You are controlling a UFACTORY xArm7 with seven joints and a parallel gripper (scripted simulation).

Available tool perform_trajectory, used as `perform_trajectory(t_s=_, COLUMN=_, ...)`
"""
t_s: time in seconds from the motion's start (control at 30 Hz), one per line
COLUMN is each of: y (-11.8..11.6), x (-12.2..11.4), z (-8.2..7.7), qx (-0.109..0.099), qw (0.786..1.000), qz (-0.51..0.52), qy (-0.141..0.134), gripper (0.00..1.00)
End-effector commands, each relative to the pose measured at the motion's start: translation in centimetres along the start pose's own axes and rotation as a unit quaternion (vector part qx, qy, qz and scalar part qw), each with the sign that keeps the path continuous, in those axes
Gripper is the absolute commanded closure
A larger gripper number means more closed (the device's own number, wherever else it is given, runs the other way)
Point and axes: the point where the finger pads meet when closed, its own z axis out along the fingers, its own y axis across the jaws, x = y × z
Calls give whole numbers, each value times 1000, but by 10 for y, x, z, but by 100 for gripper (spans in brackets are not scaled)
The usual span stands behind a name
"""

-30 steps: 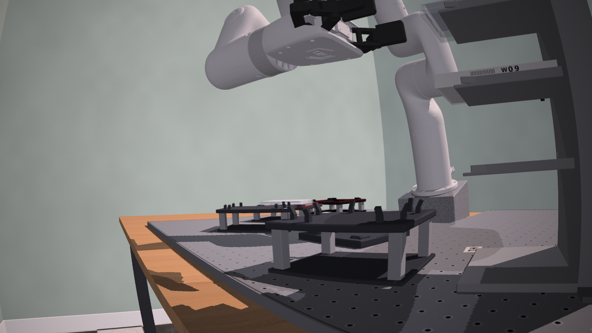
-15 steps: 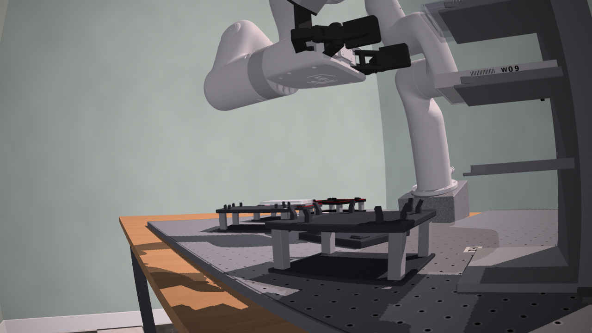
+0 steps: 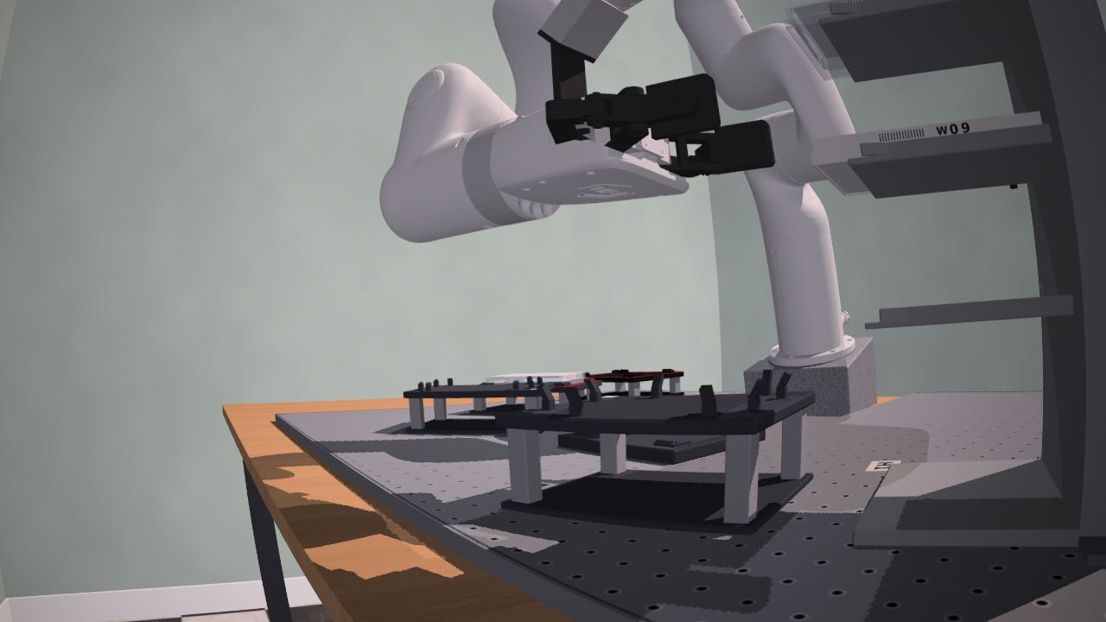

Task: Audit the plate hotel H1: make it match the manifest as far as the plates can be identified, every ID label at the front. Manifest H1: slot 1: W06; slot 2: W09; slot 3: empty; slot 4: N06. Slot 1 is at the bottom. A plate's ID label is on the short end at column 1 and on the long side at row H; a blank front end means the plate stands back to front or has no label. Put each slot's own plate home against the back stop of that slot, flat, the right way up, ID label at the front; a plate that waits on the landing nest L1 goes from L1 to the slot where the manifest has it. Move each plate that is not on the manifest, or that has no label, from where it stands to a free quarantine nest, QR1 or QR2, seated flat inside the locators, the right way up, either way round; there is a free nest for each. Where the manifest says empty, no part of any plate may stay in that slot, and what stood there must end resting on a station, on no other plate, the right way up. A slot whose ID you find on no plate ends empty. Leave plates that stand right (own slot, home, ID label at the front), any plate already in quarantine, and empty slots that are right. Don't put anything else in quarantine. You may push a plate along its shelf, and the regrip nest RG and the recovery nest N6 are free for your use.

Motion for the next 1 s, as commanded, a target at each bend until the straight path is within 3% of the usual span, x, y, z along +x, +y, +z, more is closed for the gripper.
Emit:
perform_trajectory(t_s=0.0, y=1, x=1, z=8, qx=0, qw=1000, qz=-2, qy=0, gripper=0)
perform_trajectory(t_s=0.27, y=1, x=1, z=29, qx=0, qw=1000, qz=-2, qy=0, gripper=0)
perform_trajectory(t_s=0.97, y=1, x=1, z=30, qx=0, qw=1000, qz=-2, qy=0, gripper=0)
